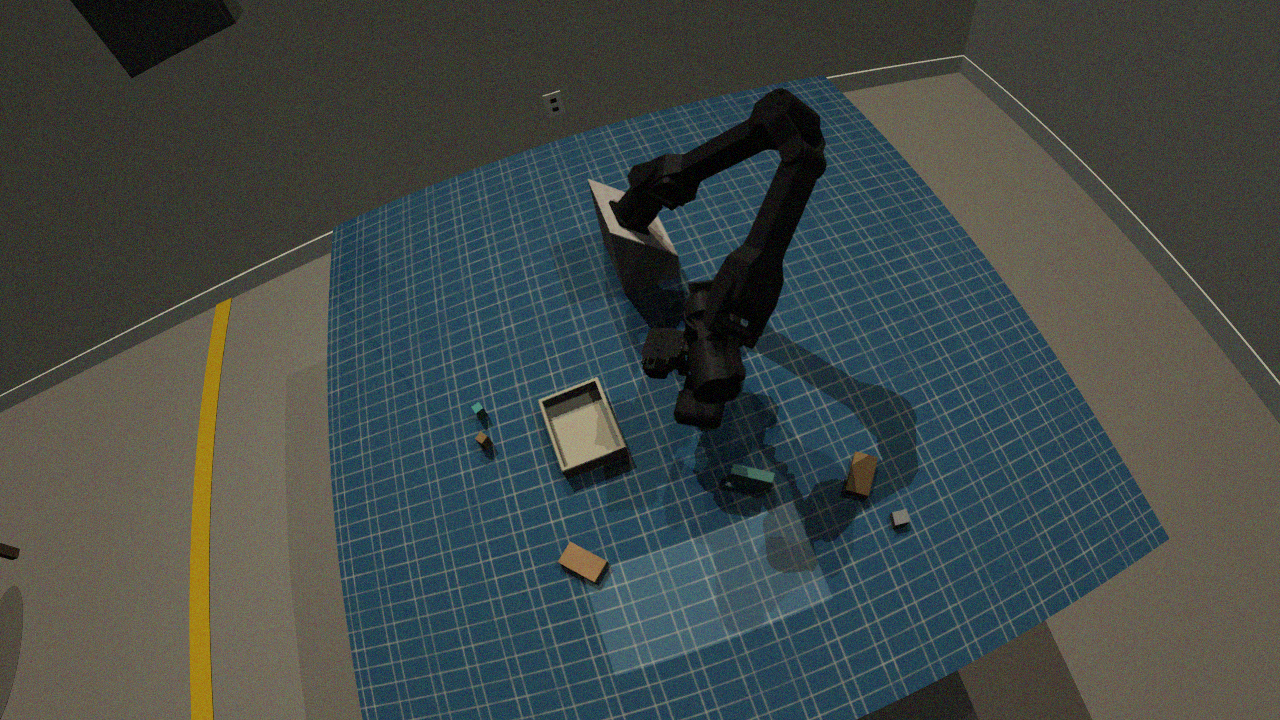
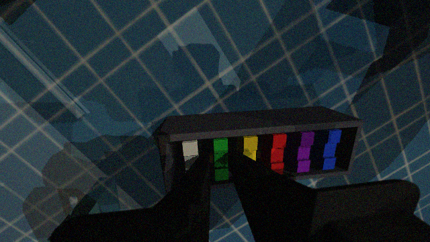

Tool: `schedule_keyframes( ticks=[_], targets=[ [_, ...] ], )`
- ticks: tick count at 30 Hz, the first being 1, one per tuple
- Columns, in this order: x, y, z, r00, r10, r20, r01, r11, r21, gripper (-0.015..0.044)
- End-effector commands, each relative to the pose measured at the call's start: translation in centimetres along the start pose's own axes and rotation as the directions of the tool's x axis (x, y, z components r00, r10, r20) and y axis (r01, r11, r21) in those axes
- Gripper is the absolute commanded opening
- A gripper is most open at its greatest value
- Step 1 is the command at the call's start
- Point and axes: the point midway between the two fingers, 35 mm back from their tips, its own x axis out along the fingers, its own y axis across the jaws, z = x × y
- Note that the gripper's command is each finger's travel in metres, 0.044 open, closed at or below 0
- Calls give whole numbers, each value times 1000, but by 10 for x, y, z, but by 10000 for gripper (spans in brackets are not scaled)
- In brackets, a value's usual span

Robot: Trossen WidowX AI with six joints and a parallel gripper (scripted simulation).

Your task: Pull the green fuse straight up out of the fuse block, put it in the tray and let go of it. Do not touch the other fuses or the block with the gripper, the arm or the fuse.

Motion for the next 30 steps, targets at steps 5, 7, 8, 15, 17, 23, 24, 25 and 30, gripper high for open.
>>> schedule_keyframes(
  ticks=[5, 7, 8, 15, 17, 23, 24, 25, 30],
  targets=[
    [1, -1, 0, 1000, -2, 1, 2, 1000, 0, 56],
    [1, -1, 0, 1000, -2, 1, 2, 1000, 0, 42],
    [1, -1, 0, 1000, -2, 1, 2, 1000, 0, 36],
    [1, -1, 0, 1000, -2, 1, 2, 1000, 0, 0],
    [1, -1, 0, 1000, -2, 1, 2, 1000, 0, 0],
    [-1, 0, 0, 1000, -2, 1, 2, 1000, 1, 0],
    [-2, 0, 0, 1000, -2, 1, 2, 1000, 1, 0],
    [-2, 0, 0, 1000, -2, 1, 2, 1000, 1, 0],
    [-5, 0, 0, 1000, -2, 1, 2, 1000, 1, 0]
  ],
)
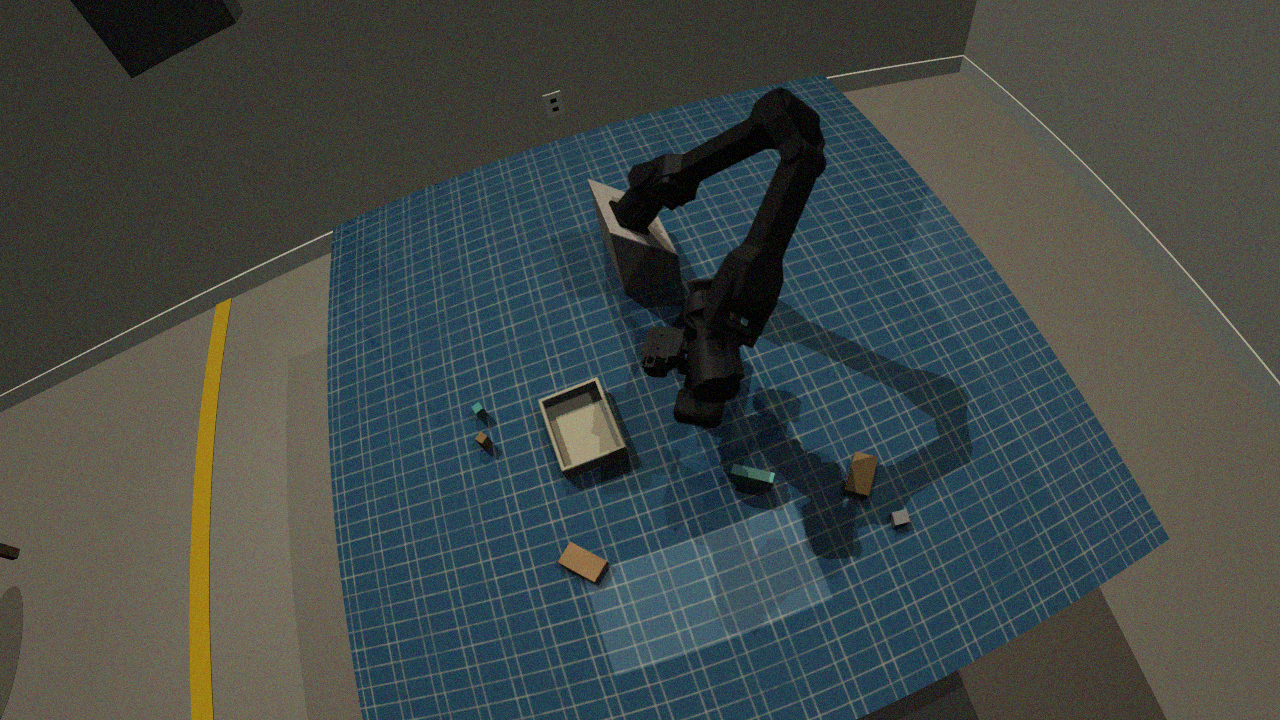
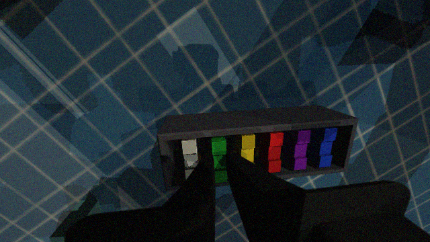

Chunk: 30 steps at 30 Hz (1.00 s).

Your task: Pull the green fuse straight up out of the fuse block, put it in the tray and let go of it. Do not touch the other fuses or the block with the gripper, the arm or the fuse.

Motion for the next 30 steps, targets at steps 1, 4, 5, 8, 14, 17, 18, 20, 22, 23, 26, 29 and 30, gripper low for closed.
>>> schedule_keyframes(
  ticks=[1, 4, 5, 8, 14, 17, 18, 20, 22, 23, 26, 29, 30],
  targets=[
    [-2, 0, 0, 1000, 0, 1, 0, 1000, -3, 0],
    [-4, 0, 0, 1000, 0, 1, 0, 1000, -2, 0],
    [-4, 0, 0, 1000, 0, 1, 0, 1000, -2, 0],
    [-6, 0, 0, 1000, 0, 1, 0, 1000, -2, 0],
    [-9, 0, 0, 1000, 0, 1, 0, 1000, -2, 0],
    [-10, 1, 0, 1000, 0, 1, 0, 1000, -2, 0],
    [-11, 1, 0, 1000, 0, 1, 0, 1000, -2, 0],
    [-12, 1, 0, 1000, 0, 1, 0, 1000, -2, 0],
    [-13, 1, 0, 1000, 0, 1, 0, 1000, -2, 0],
    [-13, 1, 0, 1000, 0, 1, 0, 1000, -2, 0],
    [-14, 1, 0, 1000, 0, 0, 0, 1000, -2, 0],
    [-16, 1, 0, 1000, 0, 0, 0, 1000, -2, 0],
    [-16, 1, 0, 1000, 0, 0, 0, 1000, -1, 0]
  ],
)
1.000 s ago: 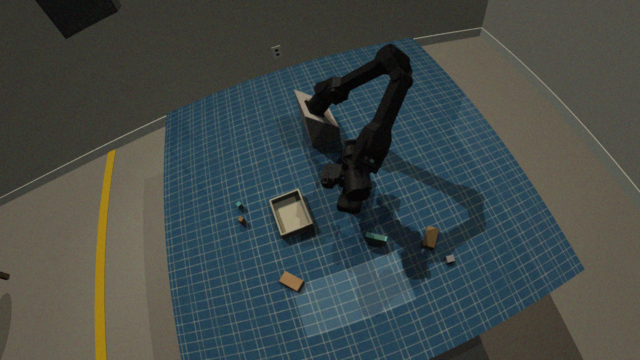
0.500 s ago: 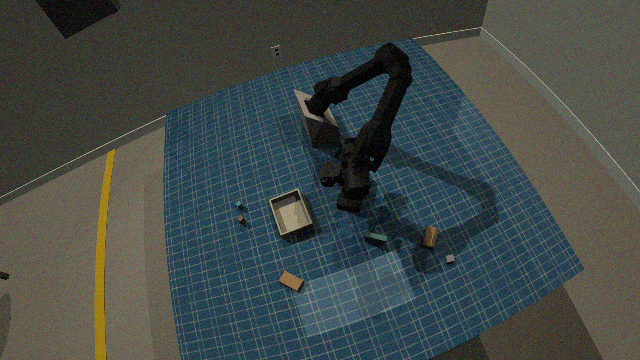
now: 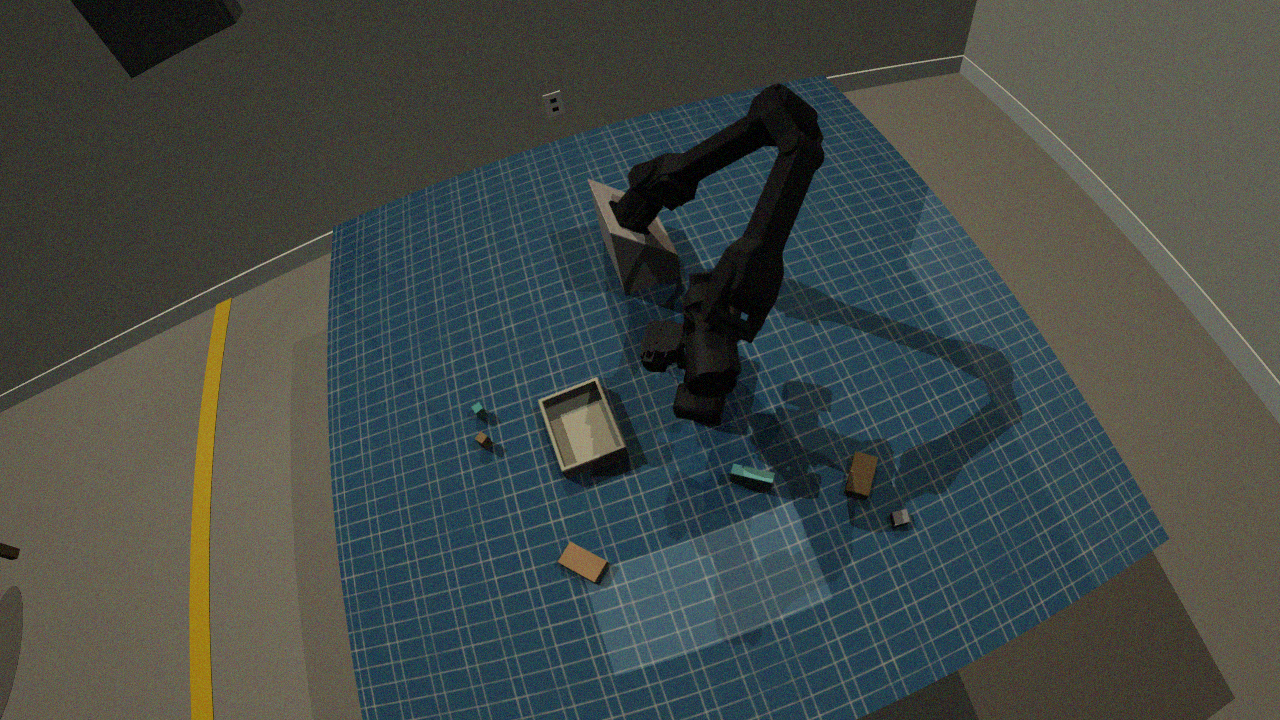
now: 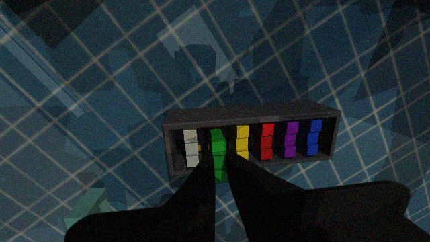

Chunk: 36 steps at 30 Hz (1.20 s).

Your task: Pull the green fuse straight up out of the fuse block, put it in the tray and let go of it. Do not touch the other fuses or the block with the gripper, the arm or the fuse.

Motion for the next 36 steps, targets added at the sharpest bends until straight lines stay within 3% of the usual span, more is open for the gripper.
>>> schedule_keyframes(
  ticks=[1, 36],
  targets=[
    [-2, 0, 1, 1000, 1, 5, -1, 1000, -2, 0],
    [-20, 0, 0, 1000, 0, 3, 0, 1000, -1, 0]
  ],
)
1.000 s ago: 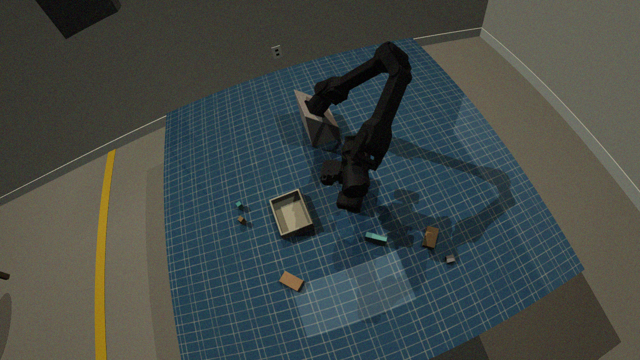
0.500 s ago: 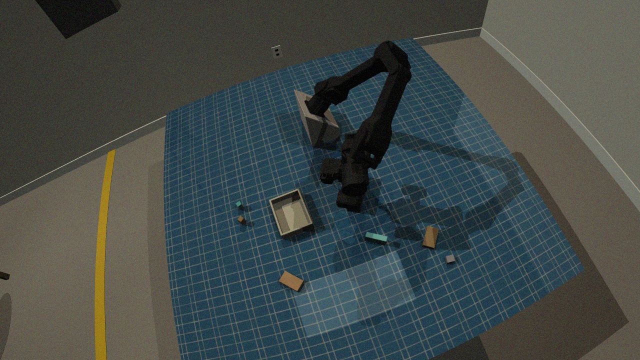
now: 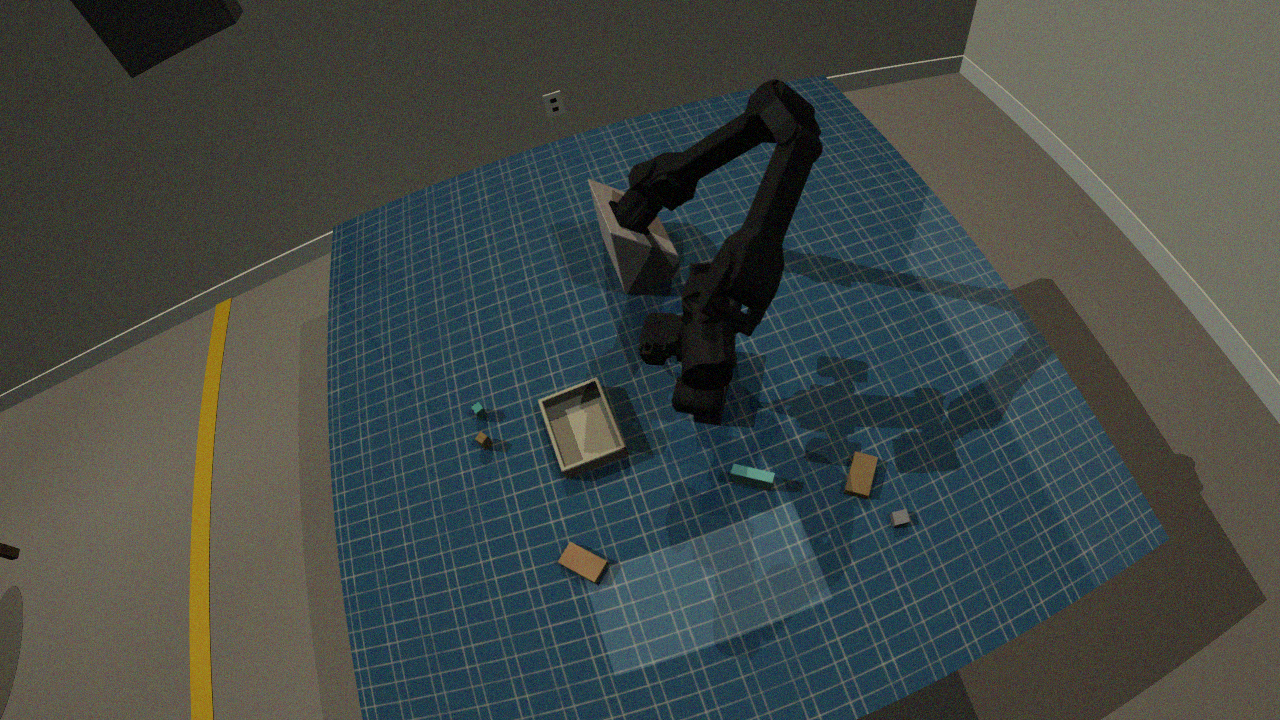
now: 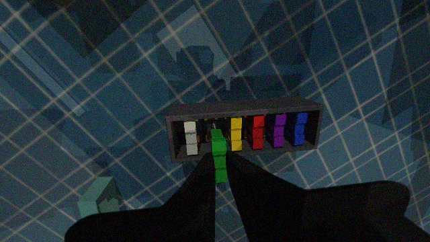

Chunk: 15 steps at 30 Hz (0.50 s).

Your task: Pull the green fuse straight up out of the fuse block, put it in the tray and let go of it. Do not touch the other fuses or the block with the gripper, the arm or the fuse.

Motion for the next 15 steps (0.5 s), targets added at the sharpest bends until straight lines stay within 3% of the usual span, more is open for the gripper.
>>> schedule_keyframes(
  ticks=[1, 15],
  targets=[
    [-4, 0, 1, 1000, 1, 6, -1, 1000, -2, 0],
    [-24, 0, 1, 1000, 1, 6, -1, 1000, -2, 0]
  ],
)
